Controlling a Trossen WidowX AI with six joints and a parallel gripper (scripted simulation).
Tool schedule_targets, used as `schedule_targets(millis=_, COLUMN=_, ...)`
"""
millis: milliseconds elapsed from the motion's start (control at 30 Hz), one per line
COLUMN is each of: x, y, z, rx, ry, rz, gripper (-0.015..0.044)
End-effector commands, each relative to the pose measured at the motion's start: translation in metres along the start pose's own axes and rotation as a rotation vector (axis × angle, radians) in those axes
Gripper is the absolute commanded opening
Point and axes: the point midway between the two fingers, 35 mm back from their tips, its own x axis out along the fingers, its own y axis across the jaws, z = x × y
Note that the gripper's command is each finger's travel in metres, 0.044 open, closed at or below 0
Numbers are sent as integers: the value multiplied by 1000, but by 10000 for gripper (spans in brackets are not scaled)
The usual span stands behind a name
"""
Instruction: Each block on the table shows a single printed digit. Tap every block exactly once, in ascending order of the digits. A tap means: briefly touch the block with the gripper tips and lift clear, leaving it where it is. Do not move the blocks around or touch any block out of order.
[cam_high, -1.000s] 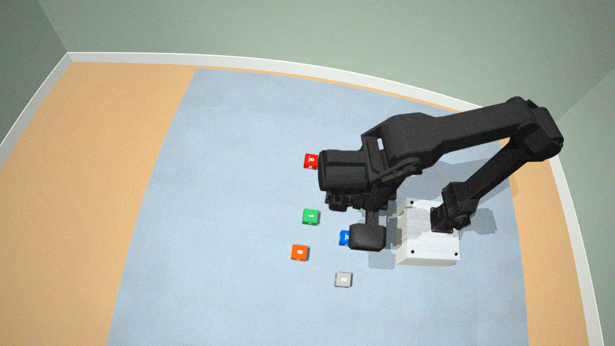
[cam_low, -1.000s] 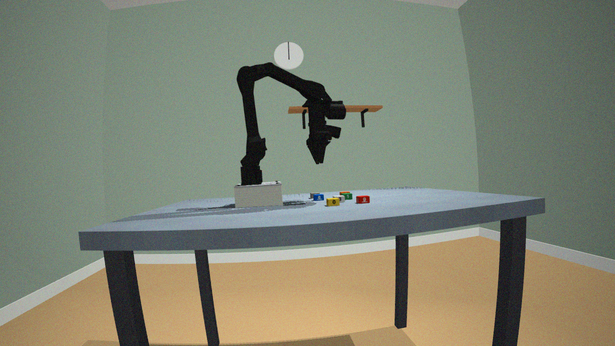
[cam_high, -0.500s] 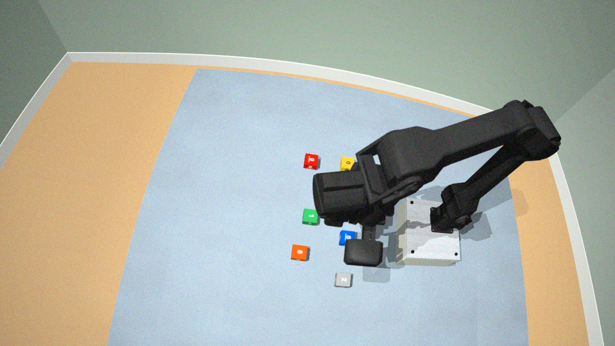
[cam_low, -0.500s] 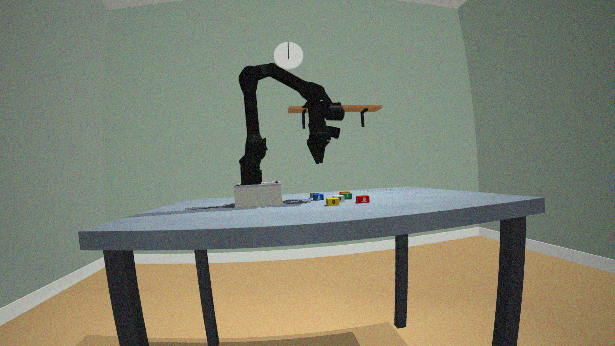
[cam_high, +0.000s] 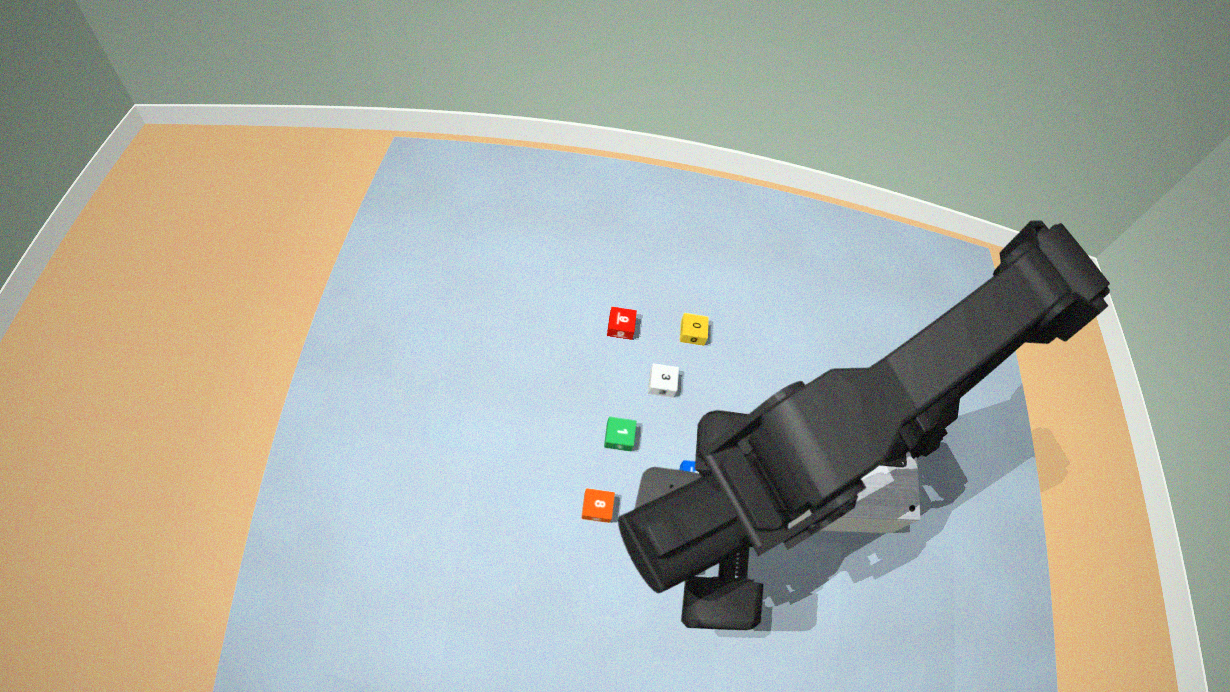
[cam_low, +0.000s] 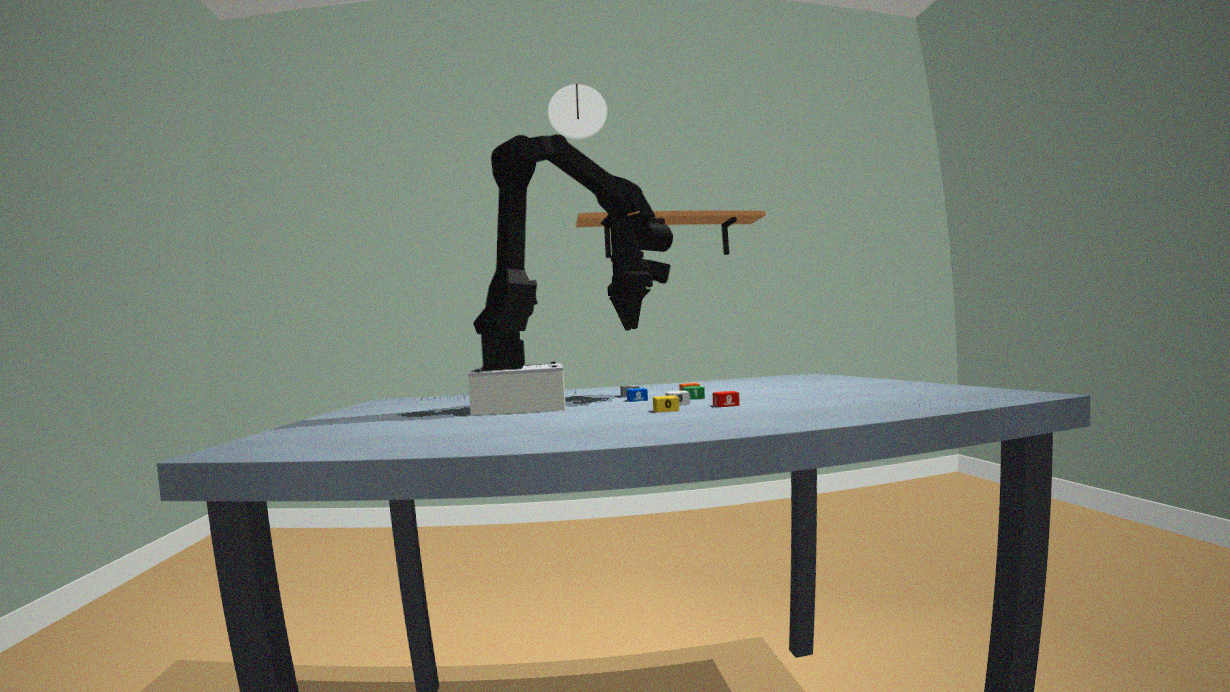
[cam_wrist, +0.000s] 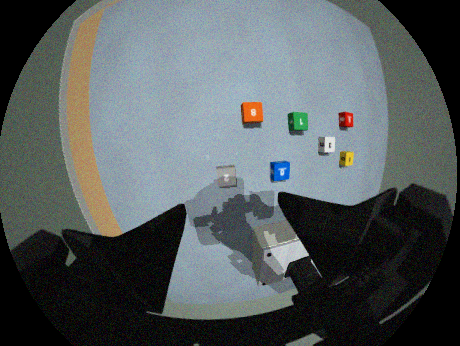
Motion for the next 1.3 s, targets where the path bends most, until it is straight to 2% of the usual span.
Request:
schedule_targets(millis=0, x=1, y=3, z=-1, rx=4, ry=3, rz=0, gripper=400)
schedule_targets(millis=400, x=1, y=2, z=2, rx=5, ry=3, rz=0, gripper=400)
schedule_targets(millis=700, x=-1, y=-60, z=99, rx=5, ry=-6, rz=-7, gripper=400)
schedule_targets(millis=1267, x=-1, y=-61, z=101, rx=4, ry=-6, rz=-6, gripper=400)
